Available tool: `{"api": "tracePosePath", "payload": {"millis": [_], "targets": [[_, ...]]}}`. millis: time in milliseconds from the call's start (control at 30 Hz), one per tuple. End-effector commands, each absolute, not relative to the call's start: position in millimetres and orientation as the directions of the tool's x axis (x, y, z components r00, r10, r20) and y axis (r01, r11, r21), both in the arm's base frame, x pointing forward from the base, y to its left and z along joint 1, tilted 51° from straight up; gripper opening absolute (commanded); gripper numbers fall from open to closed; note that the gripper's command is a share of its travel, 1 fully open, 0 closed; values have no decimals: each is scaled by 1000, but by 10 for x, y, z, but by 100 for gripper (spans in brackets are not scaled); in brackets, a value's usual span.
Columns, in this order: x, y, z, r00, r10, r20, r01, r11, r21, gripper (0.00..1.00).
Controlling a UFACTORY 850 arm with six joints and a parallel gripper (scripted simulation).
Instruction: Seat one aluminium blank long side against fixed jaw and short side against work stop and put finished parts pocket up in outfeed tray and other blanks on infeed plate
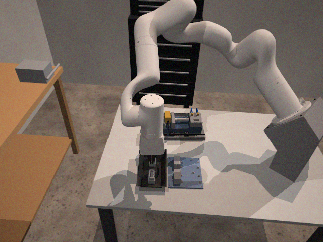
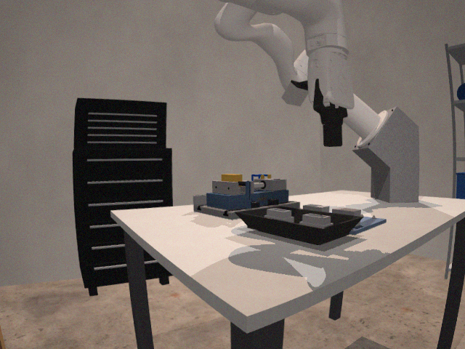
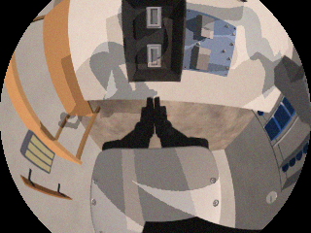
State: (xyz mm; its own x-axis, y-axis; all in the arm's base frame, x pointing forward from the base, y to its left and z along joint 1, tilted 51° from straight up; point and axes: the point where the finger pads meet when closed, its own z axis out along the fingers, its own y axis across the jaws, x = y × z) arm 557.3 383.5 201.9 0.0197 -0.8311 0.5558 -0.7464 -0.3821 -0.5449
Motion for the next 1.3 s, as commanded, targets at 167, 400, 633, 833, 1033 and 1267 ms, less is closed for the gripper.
{"api": "tracePosePath", "payload": {"millis": [167, 400, 633, 833, 1033, 1267], "targets": [[5588, 3724, 2119, 20, -832, 554, -746, -382, -546, 0], [5637, 3154, 2475, 19, -834, 551, -745, -379, -548, 0], [5583, 2493, 2809, 18, -835, 550, -745, -378, -550, 0], [5502, 2121, 2962, 18, -835, 550, -745, -378, -550, 0], [5278, 1489, 3163, 19, -834, 551, -745, -380, -549, 0], [4951, 884, 3277, 20, -832, 555, -745, -382, -547, 0]]}}
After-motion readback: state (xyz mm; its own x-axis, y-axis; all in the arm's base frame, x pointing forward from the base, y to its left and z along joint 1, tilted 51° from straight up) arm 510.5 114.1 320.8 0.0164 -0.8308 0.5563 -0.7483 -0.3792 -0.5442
